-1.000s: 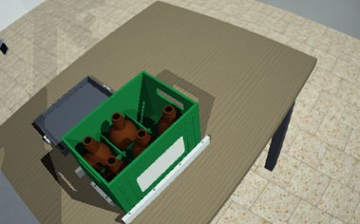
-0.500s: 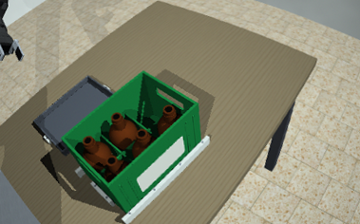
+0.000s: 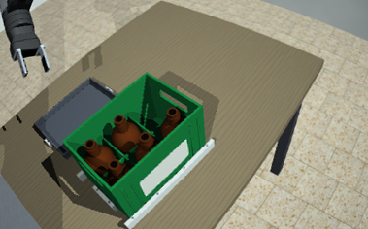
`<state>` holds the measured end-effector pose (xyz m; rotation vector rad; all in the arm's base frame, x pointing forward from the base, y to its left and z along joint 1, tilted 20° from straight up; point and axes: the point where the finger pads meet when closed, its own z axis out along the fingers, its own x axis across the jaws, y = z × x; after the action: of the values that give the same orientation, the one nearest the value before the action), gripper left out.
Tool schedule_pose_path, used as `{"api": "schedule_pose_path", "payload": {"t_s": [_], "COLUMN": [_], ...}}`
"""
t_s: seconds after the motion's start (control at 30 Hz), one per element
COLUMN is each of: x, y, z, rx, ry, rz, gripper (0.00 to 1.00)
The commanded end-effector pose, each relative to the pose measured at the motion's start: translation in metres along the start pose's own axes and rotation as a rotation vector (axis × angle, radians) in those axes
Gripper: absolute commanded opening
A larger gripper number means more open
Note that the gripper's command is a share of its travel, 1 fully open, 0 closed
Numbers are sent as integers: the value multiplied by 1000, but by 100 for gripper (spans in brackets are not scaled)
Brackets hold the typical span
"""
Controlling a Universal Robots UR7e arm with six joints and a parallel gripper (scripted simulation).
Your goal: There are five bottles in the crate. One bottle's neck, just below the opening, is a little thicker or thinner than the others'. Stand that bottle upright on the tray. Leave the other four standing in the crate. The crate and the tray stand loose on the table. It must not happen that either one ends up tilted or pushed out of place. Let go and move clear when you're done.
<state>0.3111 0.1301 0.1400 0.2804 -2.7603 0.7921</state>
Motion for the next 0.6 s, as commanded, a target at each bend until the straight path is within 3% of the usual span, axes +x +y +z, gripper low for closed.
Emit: {"api": "schedule_pose_path", "payload": {"t_s": [0.0,0.43,0.5,0.57], "x": [-11,-44,-44,-49], "y": [-14,-66,-66,-74], "z": [19,86,86,96], "rx": [-97,-415,-415,-460], "ry": [-16,-42,-42,-47], "rz": [69,360,360,403], "gripper": [100,100,100,100]}}
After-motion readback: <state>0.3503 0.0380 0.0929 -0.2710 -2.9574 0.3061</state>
